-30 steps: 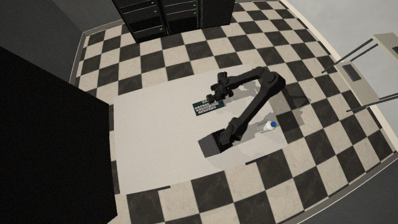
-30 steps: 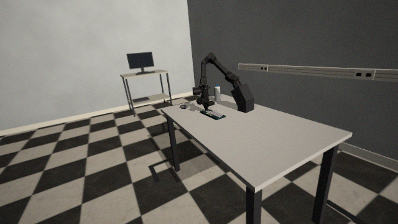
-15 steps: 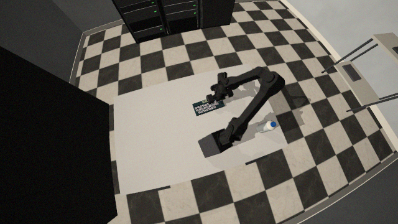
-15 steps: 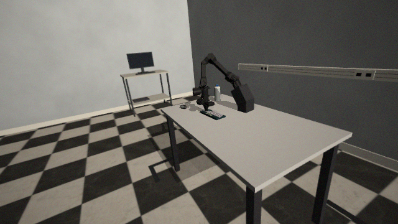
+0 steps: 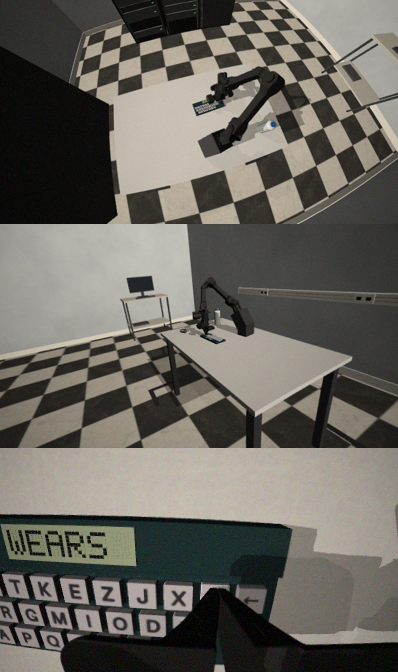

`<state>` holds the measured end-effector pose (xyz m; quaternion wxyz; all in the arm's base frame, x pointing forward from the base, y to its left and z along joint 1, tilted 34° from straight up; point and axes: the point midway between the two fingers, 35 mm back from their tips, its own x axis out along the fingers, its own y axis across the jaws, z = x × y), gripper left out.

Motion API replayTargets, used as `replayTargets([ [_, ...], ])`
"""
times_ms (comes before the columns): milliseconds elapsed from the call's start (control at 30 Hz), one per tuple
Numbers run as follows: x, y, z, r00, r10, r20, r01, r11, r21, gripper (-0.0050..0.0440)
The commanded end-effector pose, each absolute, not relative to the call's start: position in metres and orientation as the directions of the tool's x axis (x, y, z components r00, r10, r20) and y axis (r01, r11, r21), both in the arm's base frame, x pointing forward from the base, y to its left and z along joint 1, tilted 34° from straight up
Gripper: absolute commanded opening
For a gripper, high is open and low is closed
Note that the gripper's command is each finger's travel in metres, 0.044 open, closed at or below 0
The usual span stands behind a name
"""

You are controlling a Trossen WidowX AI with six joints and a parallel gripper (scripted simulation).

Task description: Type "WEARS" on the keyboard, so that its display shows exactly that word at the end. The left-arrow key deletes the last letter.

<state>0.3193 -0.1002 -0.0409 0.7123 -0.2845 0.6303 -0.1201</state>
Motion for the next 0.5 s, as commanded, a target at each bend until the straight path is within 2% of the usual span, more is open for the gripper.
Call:
replayTargets([
  [0, 0.318, -0.1014, -0.0431, 0.172, -0.527, -0.832, -0.19, 0.811, -0.553, -0.005],
  [467, 0.3213, -0.1008, -0.0385, 0.185, -0.529, -0.828, -0.182, 0.809, -0.558, -0.005],
])
